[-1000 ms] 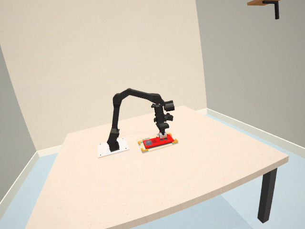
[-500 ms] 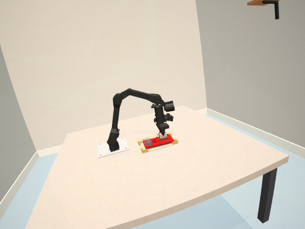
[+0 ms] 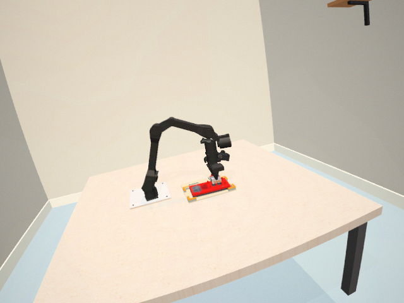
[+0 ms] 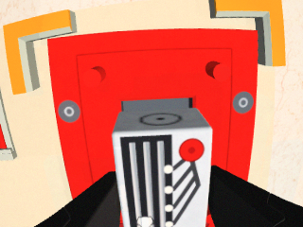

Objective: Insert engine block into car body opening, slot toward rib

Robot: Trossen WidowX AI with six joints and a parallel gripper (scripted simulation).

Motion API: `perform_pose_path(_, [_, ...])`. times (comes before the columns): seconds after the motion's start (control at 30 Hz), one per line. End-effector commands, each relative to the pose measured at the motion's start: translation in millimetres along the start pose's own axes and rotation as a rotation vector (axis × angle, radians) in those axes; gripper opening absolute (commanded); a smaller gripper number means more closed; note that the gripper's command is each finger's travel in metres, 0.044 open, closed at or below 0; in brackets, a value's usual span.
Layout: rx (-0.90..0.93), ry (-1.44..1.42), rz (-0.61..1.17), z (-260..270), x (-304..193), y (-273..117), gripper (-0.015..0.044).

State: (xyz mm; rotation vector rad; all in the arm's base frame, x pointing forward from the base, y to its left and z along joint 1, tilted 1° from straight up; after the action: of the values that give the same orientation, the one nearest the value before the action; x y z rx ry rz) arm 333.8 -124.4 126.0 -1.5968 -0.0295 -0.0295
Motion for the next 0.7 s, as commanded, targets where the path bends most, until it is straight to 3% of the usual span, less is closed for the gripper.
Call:
perform_pose_path(0.0, [0.003, 0.006, 0.001, 0.4, -0.2, 1.9, 0.016])
perform_pose_path(0.67, [0.003, 0.0, 0.001, 0.4, -0.1, 5.4, 0.016])
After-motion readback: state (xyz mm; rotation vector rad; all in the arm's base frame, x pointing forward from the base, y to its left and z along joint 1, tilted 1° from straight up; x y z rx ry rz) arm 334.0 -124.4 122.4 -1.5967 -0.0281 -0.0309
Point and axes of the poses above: the point midway between the two fingers, 35 mm back from their tips, its own y axis out along the fingers, its own z axis across the jaws, x = y × z, the point moved 3 cm from there along -y, back along the fingers, and after that the axes turned 11 degrees about -y, right-handed, at the moved point
